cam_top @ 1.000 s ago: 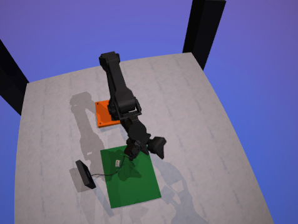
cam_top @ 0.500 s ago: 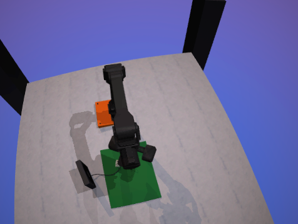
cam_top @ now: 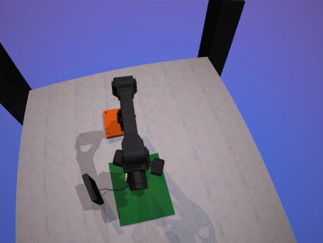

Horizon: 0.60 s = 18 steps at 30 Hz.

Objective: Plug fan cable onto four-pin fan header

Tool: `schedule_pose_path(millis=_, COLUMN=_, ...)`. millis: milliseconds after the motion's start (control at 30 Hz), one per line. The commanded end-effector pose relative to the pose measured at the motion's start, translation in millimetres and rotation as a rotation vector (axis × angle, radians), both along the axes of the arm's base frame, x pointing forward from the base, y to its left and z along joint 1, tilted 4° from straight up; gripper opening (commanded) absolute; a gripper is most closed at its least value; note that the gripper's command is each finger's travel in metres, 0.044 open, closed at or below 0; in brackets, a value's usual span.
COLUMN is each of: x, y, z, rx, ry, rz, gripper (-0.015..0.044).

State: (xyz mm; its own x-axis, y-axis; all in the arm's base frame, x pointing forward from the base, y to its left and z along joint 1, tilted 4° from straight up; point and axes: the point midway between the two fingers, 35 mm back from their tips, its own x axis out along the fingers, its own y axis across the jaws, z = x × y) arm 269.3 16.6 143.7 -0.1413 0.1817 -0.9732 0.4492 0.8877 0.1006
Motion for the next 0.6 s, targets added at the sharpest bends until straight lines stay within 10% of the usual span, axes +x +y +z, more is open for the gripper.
schedule_pose_path(millis=0, x=0, y=2, z=-39, rx=-0.004, ry=0.021, rz=0.008, gripper=0.0440)
schedule_pose_path(millis=567, x=1, y=4, z=-65, rx=-0.004, ry=0.021, rz=0.008, gripper=0.0440)
